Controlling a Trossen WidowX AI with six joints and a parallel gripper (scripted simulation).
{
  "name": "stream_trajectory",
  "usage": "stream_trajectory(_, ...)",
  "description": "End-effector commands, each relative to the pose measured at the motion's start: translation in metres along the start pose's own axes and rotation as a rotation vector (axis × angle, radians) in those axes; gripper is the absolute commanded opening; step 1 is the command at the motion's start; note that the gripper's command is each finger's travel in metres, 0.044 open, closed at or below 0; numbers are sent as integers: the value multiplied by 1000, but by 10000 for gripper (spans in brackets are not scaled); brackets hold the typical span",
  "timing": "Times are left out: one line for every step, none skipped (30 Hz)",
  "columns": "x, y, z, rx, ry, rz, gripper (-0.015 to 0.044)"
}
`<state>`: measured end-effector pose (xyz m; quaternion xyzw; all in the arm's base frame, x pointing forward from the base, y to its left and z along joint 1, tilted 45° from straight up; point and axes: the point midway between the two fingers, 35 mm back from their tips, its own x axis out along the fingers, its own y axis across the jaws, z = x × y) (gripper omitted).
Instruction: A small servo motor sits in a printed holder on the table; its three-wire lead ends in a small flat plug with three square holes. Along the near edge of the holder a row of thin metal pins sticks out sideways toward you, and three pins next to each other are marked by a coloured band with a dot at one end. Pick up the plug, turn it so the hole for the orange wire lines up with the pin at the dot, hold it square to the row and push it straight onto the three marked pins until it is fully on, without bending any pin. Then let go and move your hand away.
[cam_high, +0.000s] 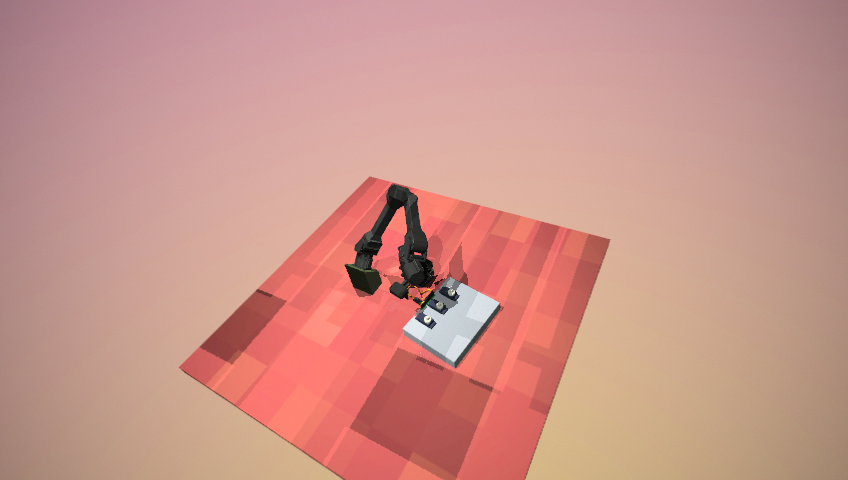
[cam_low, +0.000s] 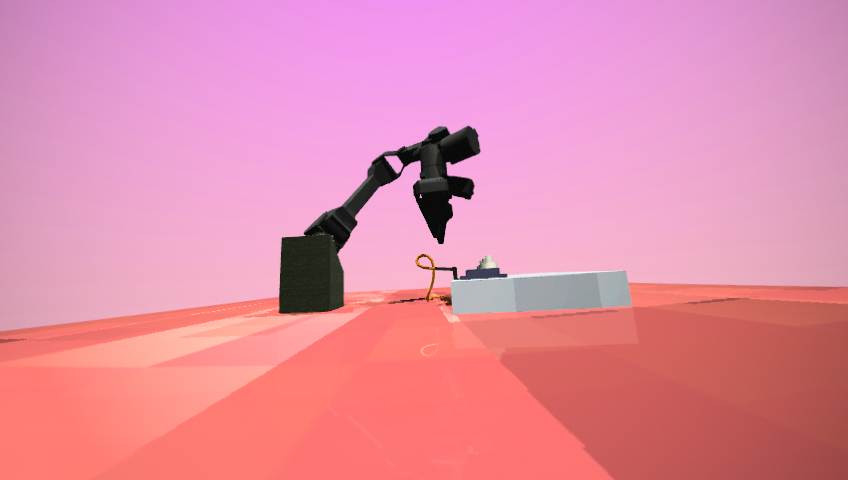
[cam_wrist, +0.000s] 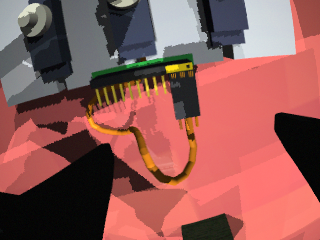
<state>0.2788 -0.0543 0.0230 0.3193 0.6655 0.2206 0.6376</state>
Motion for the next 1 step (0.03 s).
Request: stream_trajectory(-1, 0, 0, -4, 2, -6, 440)
